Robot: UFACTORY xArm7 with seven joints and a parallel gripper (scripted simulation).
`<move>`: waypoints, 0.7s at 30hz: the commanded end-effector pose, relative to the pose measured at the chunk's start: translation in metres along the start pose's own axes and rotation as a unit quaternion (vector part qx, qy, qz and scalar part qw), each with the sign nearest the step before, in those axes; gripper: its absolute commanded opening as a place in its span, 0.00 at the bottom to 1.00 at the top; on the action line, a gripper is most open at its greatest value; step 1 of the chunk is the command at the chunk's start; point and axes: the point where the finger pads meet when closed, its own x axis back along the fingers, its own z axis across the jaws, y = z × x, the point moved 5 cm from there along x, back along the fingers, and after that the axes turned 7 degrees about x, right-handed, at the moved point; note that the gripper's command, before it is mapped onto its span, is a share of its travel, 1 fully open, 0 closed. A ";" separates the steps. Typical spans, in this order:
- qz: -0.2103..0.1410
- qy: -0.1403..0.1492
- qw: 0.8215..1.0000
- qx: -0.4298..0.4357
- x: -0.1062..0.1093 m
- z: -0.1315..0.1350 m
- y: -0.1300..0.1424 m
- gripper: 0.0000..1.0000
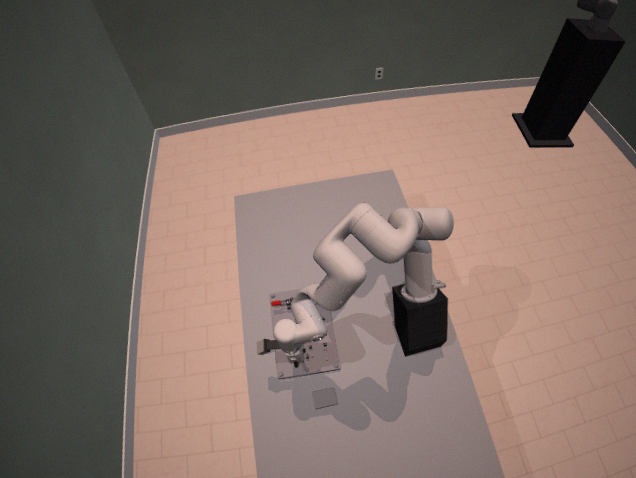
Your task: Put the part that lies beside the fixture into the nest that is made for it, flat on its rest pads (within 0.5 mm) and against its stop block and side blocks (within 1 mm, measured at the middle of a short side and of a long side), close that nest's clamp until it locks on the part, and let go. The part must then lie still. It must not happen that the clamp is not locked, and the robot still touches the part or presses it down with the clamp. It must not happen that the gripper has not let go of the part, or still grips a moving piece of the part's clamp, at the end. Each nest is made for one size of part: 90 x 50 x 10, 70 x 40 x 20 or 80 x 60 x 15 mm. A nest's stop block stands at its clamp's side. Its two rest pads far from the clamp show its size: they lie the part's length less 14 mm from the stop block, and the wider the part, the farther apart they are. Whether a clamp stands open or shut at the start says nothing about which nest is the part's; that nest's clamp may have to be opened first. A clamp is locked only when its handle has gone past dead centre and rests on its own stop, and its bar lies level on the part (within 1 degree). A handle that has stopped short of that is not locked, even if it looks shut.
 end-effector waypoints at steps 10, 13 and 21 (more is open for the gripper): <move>0.002 -0.001 1.000 0.000 0.002 -0.001 -0.001 0.47; 0.002 -0.001 1.000 0.000 0.002 -0.001 -0.001 0.47; 0.002 -0.001 1.000 0.000 0.002 -0.001 -0.001 0.47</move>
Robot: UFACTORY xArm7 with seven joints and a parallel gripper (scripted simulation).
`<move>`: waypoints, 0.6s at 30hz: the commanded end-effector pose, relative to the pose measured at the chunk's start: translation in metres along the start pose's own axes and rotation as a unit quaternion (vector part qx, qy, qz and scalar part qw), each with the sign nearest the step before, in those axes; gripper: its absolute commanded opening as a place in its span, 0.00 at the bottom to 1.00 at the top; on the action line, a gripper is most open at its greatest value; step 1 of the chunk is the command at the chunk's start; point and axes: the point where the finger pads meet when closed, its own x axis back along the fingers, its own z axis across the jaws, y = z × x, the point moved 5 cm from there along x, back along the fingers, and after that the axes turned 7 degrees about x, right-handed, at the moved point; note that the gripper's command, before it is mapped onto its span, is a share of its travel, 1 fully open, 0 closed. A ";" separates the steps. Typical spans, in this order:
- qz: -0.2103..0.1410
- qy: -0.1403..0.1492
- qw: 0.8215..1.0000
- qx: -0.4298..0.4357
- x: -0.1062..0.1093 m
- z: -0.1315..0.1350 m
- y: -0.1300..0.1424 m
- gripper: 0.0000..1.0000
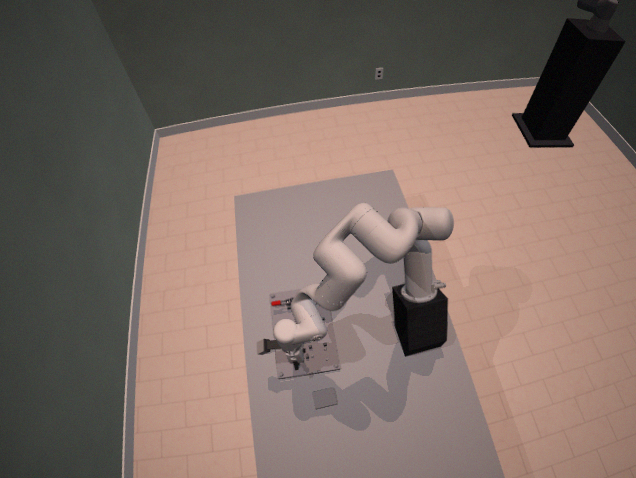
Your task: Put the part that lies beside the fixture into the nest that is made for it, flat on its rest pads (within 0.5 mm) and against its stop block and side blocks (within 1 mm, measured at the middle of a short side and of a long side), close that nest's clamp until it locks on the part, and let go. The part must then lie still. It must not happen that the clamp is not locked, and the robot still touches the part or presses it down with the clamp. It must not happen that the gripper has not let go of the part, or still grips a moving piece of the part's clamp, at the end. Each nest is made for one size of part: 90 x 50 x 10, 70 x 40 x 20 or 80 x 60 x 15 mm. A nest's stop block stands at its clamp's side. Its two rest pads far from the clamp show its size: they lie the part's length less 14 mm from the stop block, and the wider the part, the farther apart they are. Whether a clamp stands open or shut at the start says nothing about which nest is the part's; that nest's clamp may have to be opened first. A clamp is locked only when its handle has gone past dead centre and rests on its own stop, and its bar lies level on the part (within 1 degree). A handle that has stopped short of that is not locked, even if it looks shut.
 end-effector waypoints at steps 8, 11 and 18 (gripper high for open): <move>0.002 -0.001 1.000 0.000 0.002 -0.001 -0.002 0.47; 0.002 -0.001 1.000 0.000 0.002 -0.001 -0.002 0.47; 0.002 -0.001 1.000 0.000 0.009 -0.001 -0.002 0.47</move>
